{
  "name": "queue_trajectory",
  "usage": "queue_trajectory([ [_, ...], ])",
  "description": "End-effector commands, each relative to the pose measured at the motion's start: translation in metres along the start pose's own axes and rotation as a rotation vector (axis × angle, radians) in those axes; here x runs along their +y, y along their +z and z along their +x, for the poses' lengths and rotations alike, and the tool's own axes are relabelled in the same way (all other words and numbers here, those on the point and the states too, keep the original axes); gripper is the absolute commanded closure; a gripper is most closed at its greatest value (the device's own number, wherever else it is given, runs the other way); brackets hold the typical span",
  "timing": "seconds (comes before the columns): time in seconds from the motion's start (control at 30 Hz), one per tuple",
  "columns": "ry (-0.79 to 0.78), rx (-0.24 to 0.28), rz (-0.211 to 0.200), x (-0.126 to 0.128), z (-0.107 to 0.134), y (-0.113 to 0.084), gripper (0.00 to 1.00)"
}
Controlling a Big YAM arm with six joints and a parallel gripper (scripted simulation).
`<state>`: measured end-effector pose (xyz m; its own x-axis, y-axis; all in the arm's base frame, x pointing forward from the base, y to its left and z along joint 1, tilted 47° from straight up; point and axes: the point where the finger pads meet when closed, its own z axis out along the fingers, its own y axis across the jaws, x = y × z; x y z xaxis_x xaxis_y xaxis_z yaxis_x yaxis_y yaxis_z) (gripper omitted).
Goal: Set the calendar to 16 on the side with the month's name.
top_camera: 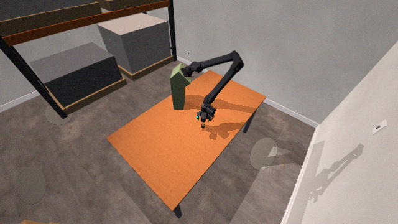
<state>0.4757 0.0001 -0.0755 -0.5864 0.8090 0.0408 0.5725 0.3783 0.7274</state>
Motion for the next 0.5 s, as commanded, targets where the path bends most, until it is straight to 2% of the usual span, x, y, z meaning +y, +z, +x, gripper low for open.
queue_trajectory([
  [0.0,0.151,0.007,0.006,-0.0033,0.0075,0.0077,0.0],
  [0.1,0.161,0.007,0.006,-0.0033,0.0078,0.0077,0.0],
  [0.13,0.161,0.008,0.006,-0.0032,0.0078,0.0077,0.53],
  [0.47,0.164,0.01,0.009,-0.004,0.0085,0.0077,0.53],
])
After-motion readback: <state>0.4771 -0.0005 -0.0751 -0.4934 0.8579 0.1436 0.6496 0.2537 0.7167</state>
